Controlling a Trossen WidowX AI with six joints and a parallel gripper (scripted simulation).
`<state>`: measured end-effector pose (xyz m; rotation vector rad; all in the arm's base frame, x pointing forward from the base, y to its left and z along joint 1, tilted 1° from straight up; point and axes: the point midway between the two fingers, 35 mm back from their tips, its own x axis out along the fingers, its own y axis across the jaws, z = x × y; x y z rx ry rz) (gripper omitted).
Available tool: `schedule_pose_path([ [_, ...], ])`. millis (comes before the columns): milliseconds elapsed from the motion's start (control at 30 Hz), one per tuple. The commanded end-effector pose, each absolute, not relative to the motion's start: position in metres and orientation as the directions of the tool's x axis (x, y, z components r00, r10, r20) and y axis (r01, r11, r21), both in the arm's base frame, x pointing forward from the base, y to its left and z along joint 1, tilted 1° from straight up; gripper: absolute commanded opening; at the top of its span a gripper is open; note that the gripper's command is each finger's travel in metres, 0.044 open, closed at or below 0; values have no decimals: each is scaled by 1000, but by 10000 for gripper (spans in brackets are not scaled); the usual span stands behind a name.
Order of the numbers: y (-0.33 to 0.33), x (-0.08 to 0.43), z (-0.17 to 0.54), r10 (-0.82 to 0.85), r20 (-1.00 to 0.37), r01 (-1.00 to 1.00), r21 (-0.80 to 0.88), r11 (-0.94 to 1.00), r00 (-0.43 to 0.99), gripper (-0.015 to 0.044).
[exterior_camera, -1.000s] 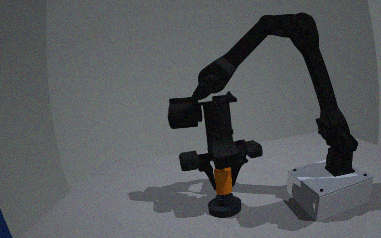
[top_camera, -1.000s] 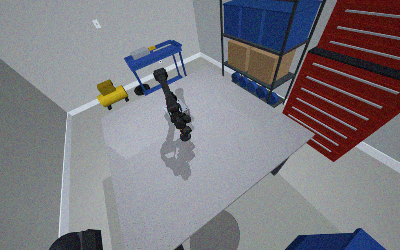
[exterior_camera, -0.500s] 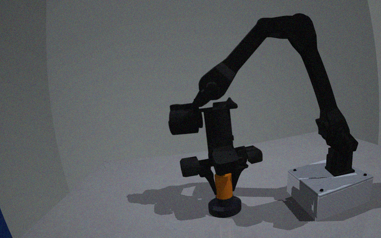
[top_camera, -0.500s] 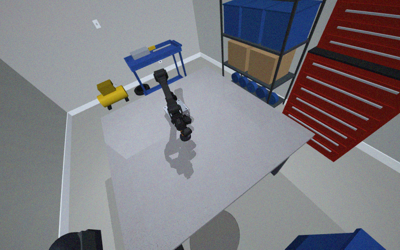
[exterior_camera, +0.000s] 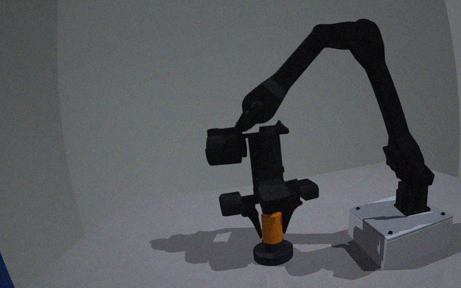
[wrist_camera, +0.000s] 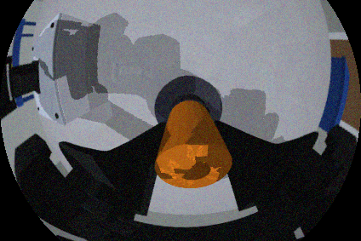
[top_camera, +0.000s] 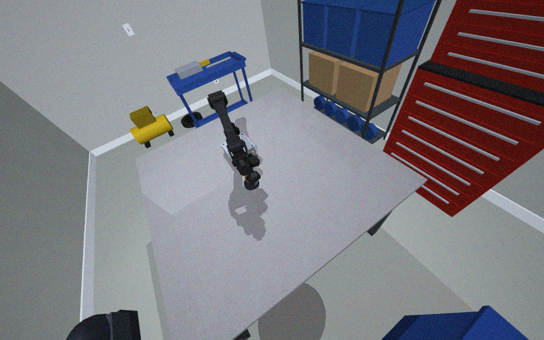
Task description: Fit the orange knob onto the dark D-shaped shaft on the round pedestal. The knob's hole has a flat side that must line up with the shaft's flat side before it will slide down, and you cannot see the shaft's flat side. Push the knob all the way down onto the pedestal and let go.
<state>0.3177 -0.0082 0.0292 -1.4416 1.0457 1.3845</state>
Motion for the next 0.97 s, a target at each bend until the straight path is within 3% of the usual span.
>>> schedule_pose_path([
  [0,-8,318,30,-8,-999,-959,-30,-282,34,315],
  [167,-8,318,30,-8,-999,-959,-30,-282,34,440],
  [400,-8,318,32,-8,-999,-959,-30,-282,34,440],
  [633,-8,315,123,-8,-999,-959,-31,-282,35,440],
  [933,-8,319,126,-8,-999,-959,-31,-282,35,440],
])
